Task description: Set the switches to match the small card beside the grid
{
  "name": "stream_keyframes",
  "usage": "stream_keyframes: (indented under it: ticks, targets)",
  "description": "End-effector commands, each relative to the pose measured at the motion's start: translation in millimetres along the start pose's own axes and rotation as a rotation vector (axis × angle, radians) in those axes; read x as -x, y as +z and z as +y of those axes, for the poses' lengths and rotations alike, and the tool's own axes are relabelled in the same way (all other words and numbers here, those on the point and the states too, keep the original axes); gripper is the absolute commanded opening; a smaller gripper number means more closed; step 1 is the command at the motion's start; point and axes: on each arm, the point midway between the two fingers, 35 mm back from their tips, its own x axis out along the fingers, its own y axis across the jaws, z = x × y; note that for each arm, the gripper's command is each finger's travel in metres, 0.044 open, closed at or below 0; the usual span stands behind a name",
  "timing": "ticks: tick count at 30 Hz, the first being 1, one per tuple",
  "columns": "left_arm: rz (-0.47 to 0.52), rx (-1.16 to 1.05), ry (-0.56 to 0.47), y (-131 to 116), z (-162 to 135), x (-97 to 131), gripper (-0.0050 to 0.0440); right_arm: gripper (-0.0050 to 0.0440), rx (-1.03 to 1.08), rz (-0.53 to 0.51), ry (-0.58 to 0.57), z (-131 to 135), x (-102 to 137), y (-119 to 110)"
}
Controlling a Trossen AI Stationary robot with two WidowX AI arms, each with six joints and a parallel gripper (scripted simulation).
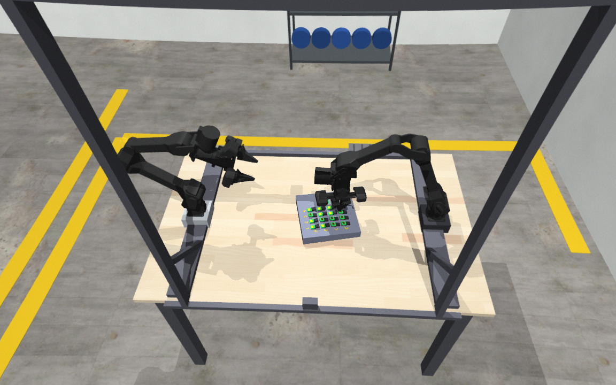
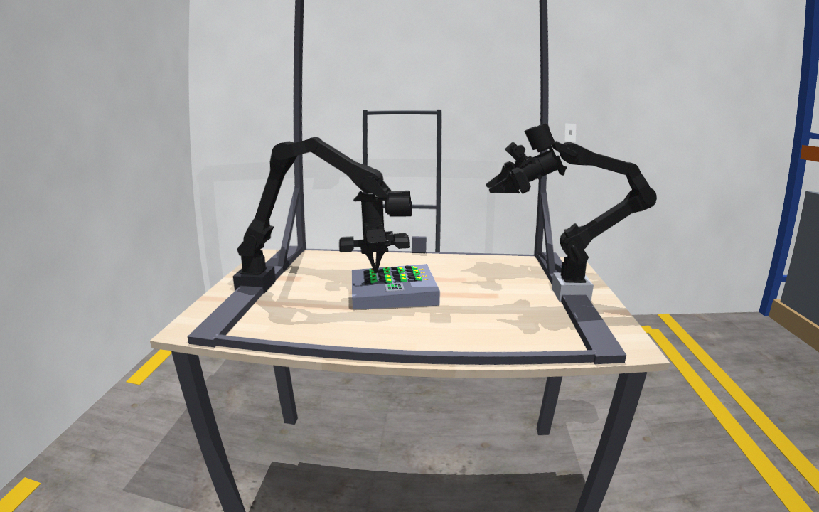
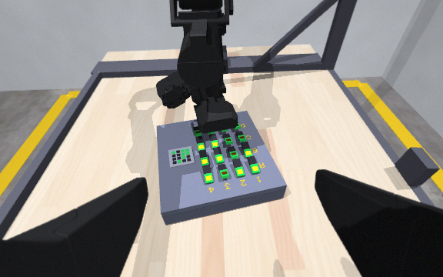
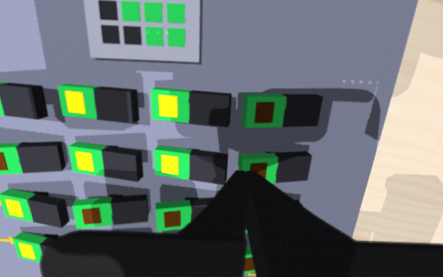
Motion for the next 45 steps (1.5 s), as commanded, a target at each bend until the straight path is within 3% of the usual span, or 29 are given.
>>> stream_keyframes:
  ticks: [1,30,37,41,42,45]
  targets:
    - [-0.015,0.002,0.006,4.7,1.1,3.3,0.04,-0.005,0.003,-0.005,0.015,3.1,0.4,-1.0]
    - [-0.015,0.002,0.006,4.7,1.1,3.3,0.04,-0.005,0.003,-0.005,0.018,-2.3,-16.6,0.0]
    - [-0.015,0.002,0.006,4.7,1.1,3.3,0.04,-0.005,0.002,-0.014,0.061,10.3,14.6,0.2]
    - [-0.015,0.002,0.006,4.7,1.1,3.3,0.04,-0.005,0.002,-0.014,0.061,10.6,16.5,0.1]
    - [-0.015,0.002,0.006,4.7,1.1,3.3,0.04,0.0,0.003,-0.014,0.062,10.5,17.9,0.1]
    - [-0.015,0.002,0.006,4.7,1.1,3.3,0.04,0.0,0.003,-0.014,0.062,9.7,28.8,0.2]
